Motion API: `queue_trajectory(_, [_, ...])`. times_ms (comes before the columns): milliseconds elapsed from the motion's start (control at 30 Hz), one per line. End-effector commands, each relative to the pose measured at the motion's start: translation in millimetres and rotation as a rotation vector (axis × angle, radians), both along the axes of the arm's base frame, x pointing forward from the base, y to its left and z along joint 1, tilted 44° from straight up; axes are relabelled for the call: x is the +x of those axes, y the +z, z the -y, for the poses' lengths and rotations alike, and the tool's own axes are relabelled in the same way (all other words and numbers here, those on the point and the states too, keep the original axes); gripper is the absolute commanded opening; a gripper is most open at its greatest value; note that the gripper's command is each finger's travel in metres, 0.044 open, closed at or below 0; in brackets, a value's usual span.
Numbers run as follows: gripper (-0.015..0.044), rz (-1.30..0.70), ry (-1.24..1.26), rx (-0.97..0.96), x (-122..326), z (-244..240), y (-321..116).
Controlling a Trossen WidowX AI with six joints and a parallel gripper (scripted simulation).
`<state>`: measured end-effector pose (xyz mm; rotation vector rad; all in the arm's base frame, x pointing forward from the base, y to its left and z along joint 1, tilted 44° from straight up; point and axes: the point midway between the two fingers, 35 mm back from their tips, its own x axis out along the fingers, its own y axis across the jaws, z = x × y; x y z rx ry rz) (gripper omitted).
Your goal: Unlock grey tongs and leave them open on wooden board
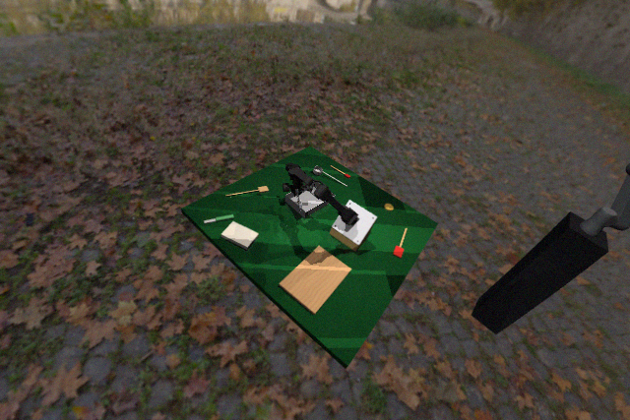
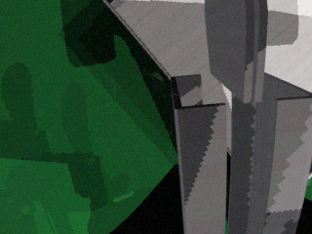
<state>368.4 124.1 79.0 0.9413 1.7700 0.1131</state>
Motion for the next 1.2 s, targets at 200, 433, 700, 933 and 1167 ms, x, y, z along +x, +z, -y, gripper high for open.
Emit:
queue_trajectory(200, [-0.015,-0.105,-0.143,-0.002,-30.1,-41.1,45.9])
queue_trajectory(433, [-0.015,-0.19,-0.234,0.002,-57.4,-67.0,74.3])
queue_trajectory(700, [-0.015,-0.291,-0.33,0.011,-92.3,-91.0,103.5])
queue_trajectory(933, [-0.015,-0.3,-0.337,0.012,-95.5,-92.8,105.9])
queue_trajectory(1167, [-0.015,-0.231,-0.258,0.009,-102.0,-99.1,107.7])
